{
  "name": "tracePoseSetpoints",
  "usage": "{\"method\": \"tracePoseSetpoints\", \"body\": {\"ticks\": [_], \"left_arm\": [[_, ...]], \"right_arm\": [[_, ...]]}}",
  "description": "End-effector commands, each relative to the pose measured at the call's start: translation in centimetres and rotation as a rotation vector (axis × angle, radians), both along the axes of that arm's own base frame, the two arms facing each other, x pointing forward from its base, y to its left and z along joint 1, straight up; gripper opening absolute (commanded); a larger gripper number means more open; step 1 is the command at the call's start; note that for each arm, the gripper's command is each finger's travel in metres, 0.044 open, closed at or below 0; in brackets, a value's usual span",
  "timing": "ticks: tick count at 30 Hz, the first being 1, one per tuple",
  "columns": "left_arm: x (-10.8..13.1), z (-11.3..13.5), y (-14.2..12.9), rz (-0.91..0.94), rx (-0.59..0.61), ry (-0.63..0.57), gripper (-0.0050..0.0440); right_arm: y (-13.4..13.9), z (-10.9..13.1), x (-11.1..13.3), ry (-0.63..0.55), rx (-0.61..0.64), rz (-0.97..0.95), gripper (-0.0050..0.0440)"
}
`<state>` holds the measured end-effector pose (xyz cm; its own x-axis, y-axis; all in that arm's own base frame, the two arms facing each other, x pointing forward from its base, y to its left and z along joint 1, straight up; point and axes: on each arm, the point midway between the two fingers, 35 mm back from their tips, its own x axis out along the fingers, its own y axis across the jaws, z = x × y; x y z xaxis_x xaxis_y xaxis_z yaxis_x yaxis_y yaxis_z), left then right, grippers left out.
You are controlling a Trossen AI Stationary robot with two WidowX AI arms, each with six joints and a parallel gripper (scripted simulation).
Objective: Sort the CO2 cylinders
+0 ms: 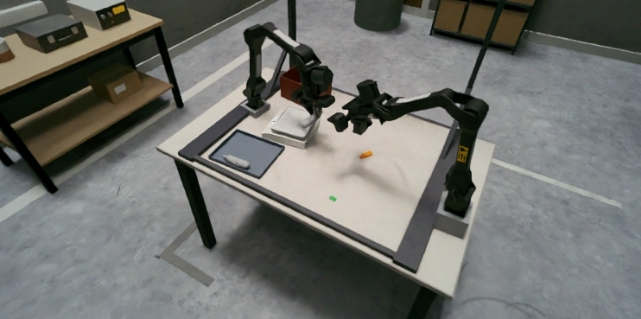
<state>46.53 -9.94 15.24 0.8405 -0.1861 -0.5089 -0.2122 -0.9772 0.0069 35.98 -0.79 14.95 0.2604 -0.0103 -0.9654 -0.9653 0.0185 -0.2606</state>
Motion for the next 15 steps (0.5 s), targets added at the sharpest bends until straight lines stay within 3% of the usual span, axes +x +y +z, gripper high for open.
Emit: {"method": "tracePoseSetpoints", "body": {"ticks": [1, 7, 15], "left_arm": [[0.2, 1.2, 0.0, -0.001, -0.004, -0.029, 0.0440], [0.2, 1.2, 0.0, -0.001, -0.004, -0.029, 0.0440], [0.2, 1.2, 0.0, -0.001, -0.004, -0.029, 0.0440]], "right_arm": [[0.0, 1.6, 0.3, -0.054, -0.006, 0.005, -0.0050], [0.0, 1.3, 0.0, -0.092, -0.007, 0.005, -0.0050], [0.0, 1.0, -0.8, -0.342, -0.014, 0.005, -0.0050]]}}
